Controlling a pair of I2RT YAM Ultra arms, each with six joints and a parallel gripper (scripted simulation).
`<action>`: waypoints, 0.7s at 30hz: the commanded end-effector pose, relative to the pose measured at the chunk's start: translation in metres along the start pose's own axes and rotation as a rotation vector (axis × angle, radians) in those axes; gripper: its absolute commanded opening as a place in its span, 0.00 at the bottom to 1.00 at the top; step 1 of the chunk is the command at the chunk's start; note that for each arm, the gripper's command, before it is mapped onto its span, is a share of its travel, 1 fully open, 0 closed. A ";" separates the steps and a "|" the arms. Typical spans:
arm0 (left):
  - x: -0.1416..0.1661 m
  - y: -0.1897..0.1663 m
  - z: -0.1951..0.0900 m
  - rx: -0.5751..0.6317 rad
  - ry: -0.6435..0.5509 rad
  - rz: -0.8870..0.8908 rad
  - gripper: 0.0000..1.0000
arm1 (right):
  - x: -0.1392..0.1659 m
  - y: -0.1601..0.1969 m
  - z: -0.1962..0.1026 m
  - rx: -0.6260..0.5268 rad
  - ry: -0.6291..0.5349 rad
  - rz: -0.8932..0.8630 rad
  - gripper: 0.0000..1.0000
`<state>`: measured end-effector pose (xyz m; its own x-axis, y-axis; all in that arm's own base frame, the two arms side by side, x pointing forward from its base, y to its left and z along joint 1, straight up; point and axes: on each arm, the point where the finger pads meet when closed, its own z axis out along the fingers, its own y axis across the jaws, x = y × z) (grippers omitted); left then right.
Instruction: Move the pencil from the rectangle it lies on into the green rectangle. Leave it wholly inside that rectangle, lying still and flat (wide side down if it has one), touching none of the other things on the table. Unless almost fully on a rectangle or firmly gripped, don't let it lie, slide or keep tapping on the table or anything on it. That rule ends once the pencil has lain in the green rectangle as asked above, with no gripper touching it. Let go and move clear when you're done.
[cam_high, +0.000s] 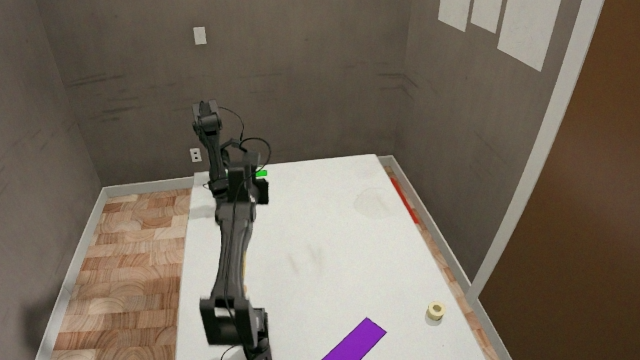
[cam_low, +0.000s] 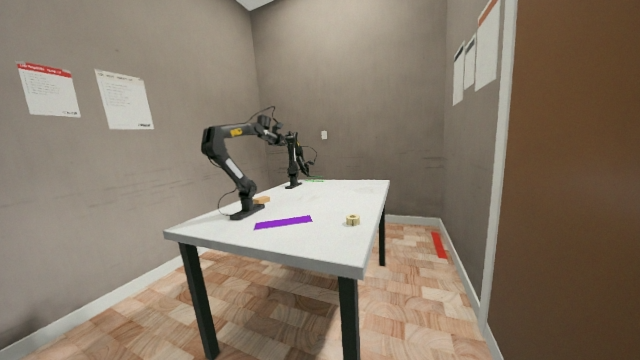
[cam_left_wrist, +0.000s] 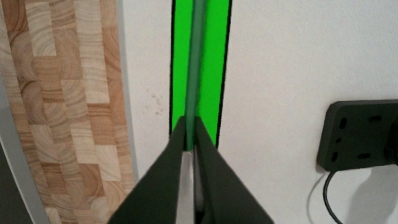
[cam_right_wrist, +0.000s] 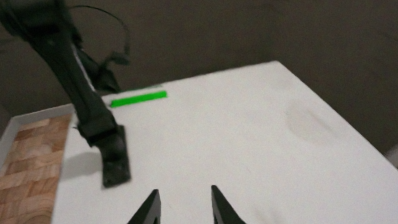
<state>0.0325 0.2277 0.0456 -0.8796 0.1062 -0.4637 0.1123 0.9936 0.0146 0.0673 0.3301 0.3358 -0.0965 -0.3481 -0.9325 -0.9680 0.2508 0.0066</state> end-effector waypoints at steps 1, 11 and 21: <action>-0.002 -0.007 -0.001 0.019 -0.039 -0.010 0.00 | -0.049 0.031 0.040 -0.096 -0.108 -0.037 0.34; 0.003 -0.008 -0.003 0.011 -0.041 -0.029 0.00 | -0.032 0.105 0.149 -0.254 -0.056 -0.110 0.34; 0.004 -0.009 -0.003 0.009 -0.042 -0.034 0.00 | 0.047 0.169 0.243 -0.362 0.064 -0.170 0.34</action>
<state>0.0225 0.2262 0.0456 -0.8788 0.0864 -0.4692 0.0901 0.9958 0.0146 -0.0347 0.5509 0.1724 0.0554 -0.5083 -0.8594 -0.9939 -0.1100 0.0010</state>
